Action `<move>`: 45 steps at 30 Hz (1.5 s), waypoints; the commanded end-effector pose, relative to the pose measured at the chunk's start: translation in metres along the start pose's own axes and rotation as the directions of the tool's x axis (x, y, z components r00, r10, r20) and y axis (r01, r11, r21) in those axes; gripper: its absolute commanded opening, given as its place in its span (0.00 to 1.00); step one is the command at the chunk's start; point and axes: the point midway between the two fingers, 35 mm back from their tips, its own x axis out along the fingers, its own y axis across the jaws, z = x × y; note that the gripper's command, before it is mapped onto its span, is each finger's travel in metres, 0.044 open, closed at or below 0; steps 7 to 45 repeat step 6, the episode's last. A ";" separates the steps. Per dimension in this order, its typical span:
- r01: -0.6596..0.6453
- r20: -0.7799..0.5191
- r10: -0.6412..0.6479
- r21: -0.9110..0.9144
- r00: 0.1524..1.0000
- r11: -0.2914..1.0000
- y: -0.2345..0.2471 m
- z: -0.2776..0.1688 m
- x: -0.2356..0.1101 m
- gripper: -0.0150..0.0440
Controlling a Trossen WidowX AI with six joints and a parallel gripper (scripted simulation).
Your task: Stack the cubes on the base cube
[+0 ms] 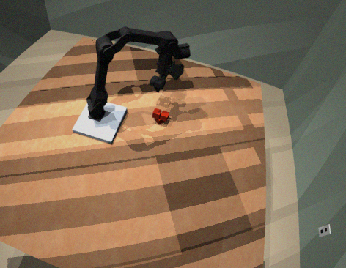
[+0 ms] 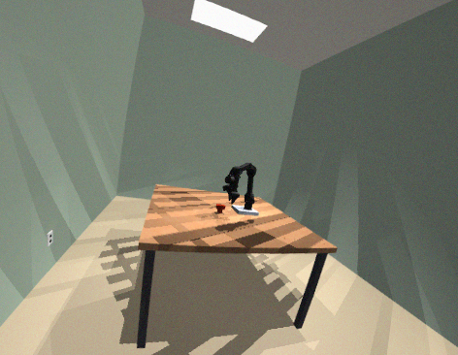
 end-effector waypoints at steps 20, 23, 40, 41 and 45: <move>0.004 -0.004 -0.004 0.021 1.000 1.000 0.011 -0.012 0.000 0.93; 0.004 -0.004 -0.004 0.021 1.000 1.000 0.011 -0.012 0.000 0.93; 0.004 -0.004 -0.004 0.021 1.000 1.000 0.011 -0.012 0.000 0.93; 0.004 -0.004 -0.004 0.021 1.000 1.000 0.011 -0.012 0.000 0.93; 0.004 -0.004 -0.004 0.021 1.000 1.000 0.011 -0.012 0.000 0.93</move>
